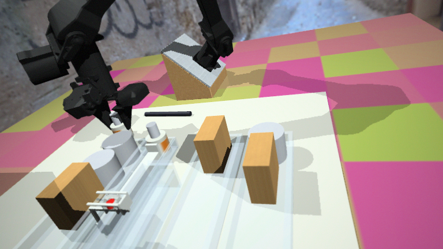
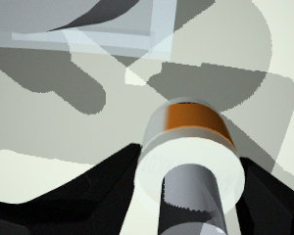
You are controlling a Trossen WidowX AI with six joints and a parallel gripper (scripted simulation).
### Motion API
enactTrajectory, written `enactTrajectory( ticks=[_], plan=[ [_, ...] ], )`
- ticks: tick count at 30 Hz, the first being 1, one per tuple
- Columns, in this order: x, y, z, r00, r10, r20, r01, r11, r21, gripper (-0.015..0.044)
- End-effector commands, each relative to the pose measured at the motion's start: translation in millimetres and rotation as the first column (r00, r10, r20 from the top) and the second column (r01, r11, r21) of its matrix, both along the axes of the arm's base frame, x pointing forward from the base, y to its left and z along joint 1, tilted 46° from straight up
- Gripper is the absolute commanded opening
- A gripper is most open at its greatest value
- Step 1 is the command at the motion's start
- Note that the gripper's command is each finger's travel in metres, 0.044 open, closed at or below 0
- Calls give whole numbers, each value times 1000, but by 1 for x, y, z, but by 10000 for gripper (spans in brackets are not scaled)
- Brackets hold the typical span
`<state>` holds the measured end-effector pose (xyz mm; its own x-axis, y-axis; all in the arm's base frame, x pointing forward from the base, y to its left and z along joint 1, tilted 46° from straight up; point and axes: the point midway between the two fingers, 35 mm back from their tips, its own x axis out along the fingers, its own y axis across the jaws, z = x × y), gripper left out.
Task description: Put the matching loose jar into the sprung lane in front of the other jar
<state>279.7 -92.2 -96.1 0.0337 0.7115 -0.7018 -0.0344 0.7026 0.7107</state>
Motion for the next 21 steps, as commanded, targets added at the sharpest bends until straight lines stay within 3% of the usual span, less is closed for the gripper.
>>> enactTrajectory(
  ticks=[1, 14, 21],
  plan=[
    [2, -14, 11, 1000, -1, 3, 1, 1000, -5, 0],
    [-6, -72, 68, 1000, 0, 2, 0, 1000, -7, 0],
    [-3, -67, 75, 1000, -1, 1, 1, 1000, -9, 0]
  ],
)
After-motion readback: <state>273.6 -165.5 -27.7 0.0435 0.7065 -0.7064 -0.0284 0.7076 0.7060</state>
